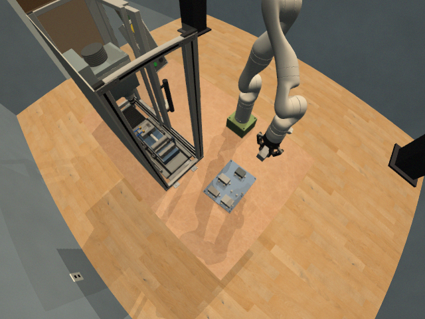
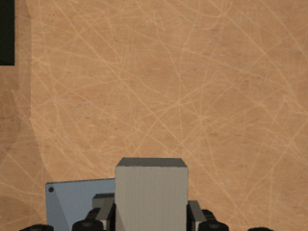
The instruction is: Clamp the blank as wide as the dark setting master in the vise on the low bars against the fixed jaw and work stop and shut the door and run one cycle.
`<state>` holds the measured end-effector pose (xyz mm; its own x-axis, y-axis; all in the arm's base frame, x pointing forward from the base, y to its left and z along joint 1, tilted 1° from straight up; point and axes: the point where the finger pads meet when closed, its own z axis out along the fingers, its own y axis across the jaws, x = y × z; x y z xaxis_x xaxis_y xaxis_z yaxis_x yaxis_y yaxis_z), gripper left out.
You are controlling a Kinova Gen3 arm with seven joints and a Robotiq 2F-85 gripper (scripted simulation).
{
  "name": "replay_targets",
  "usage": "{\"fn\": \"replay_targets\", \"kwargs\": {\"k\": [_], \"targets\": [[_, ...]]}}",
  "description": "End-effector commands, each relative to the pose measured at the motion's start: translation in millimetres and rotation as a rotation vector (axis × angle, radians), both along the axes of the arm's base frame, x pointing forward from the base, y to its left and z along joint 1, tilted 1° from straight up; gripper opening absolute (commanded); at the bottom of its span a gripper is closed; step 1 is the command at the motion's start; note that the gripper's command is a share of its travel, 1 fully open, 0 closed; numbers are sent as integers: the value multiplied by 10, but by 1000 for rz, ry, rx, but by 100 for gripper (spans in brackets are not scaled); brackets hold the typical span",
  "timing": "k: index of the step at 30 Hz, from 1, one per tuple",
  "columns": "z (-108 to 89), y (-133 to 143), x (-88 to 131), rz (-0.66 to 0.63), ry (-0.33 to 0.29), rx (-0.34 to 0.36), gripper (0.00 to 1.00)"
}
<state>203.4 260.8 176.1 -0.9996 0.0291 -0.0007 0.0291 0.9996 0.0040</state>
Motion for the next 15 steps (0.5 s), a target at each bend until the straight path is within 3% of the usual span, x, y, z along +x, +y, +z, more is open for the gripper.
{"fn": "replay_targets", "kwargs": {"k": [1,9,15], "targets": [[18,12,24,10,-1,9,10],[18,12,24,10,-1,9,10],[213,-459,4,10,-1,9,10]]}}
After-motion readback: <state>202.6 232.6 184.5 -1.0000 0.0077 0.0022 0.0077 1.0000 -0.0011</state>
